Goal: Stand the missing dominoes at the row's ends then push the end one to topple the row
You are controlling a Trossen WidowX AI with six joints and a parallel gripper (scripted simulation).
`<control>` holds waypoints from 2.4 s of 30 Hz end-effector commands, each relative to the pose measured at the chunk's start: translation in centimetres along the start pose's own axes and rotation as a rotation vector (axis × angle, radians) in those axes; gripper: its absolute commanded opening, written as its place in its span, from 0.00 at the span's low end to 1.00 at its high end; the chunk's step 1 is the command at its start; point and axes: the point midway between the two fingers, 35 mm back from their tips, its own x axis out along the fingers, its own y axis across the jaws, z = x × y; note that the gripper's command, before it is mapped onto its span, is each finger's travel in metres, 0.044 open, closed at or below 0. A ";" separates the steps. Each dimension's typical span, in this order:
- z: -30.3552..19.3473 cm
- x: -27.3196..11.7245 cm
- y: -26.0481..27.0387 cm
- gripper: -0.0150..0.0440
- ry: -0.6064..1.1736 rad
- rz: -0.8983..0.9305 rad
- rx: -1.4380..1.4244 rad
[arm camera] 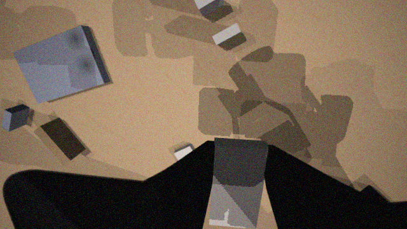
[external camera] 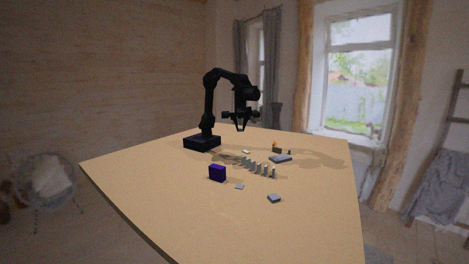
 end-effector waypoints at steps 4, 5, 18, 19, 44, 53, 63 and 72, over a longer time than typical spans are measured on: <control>2.8 -0.2 -6.6 0.44 0.001 -0.007 -0.444; 3.1 -0.2 -7.5 0.44 0.001 -0.008 -0.509; 4.2 -0.2 -15.5 0.44 0.006 -0.014 -1.050; 4.2 -0.2 -15.5 0.44 0.006 -0.014 -1.050; 2.9 3.5 -15.1 0.44 -0.125 0.362 -1.113; 2.4 4.8 -14.9 0.44 -0.323 0.587 -1.115; 2.3 5.0 -15.2 0.44 -0.627 0.756 -1.071; 2.4 4.4 -16.4 0.44 -0.952 0.811 -0.989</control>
